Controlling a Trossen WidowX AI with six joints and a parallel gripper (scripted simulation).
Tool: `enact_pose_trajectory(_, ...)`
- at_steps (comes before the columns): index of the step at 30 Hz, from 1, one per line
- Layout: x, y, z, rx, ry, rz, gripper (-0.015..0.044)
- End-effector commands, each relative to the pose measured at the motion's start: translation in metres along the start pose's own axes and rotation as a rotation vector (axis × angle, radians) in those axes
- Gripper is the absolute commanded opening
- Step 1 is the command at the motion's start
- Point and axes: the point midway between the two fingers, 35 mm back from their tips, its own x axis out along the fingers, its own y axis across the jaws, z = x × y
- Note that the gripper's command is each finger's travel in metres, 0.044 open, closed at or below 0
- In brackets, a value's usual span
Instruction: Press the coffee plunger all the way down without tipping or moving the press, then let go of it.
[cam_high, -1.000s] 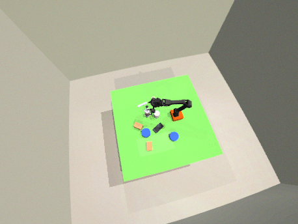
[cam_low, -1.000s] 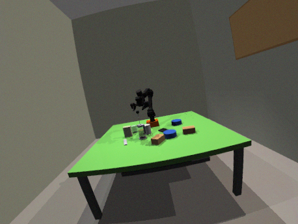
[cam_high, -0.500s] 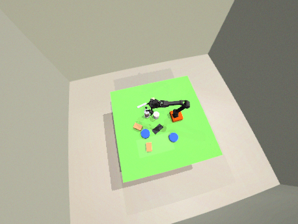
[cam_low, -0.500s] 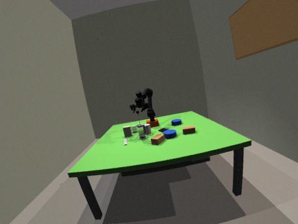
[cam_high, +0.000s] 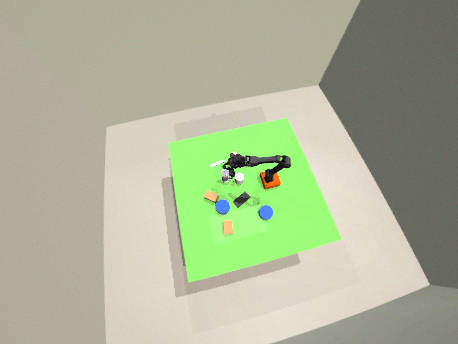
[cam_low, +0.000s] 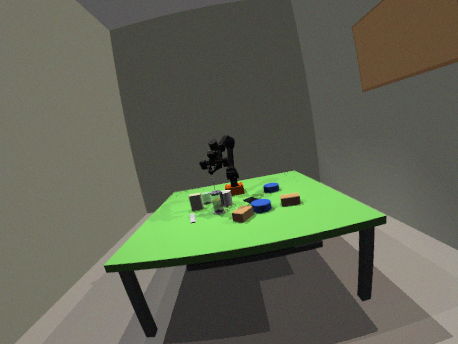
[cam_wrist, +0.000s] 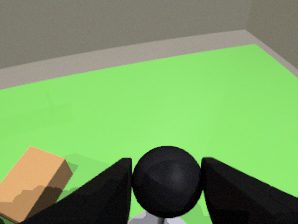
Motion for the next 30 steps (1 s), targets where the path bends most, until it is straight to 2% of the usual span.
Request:
enact_pose_trajectory(1,0.000,0.000,0.001,0.005,-0.003,0.001,0.0120)
enact_pose_trajectory(30,0.026,0.000,-0.029,0.005,-0.003,0.001,0.0120)
